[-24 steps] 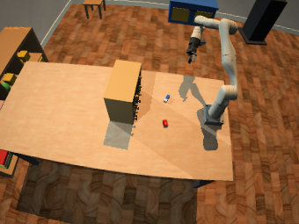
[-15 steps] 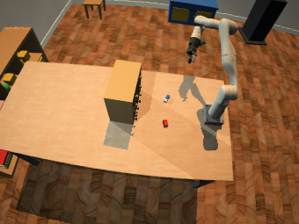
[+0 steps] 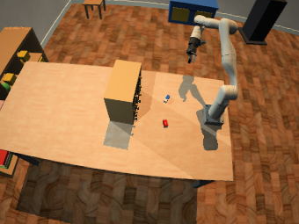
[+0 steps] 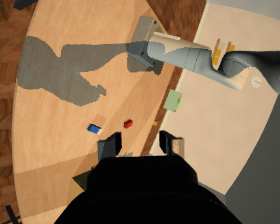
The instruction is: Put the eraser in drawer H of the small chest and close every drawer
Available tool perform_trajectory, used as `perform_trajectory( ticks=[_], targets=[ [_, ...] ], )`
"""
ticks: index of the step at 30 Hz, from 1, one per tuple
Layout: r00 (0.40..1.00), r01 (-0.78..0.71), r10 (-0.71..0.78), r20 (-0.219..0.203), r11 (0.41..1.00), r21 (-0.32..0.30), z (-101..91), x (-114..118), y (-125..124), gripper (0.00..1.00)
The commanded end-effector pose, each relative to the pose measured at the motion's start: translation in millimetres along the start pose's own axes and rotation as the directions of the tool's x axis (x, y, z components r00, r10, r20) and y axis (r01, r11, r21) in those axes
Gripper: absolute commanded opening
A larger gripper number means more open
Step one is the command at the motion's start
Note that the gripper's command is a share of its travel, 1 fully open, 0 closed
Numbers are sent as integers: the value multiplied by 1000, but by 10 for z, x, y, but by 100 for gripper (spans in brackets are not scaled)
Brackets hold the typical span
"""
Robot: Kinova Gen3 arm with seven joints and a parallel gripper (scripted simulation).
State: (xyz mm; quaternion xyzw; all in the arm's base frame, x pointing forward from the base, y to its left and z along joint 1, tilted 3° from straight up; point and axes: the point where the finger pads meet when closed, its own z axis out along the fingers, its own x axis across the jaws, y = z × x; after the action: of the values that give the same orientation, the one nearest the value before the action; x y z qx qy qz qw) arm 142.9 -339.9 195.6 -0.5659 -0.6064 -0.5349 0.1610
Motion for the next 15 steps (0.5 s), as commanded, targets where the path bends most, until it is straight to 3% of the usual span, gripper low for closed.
perform_trajectory(
  ticks=[1,8,10,15],
  targets=[
    [1000,25,-25,15,999,24,14,59,84,100],
    [979,168,-184,85,971,173,186,309,456,100],
    [979,168,-184,85,971,173,186,309,456,100],
    [917,317,-380,123,879,358,440,610,814,100]
  ],
)
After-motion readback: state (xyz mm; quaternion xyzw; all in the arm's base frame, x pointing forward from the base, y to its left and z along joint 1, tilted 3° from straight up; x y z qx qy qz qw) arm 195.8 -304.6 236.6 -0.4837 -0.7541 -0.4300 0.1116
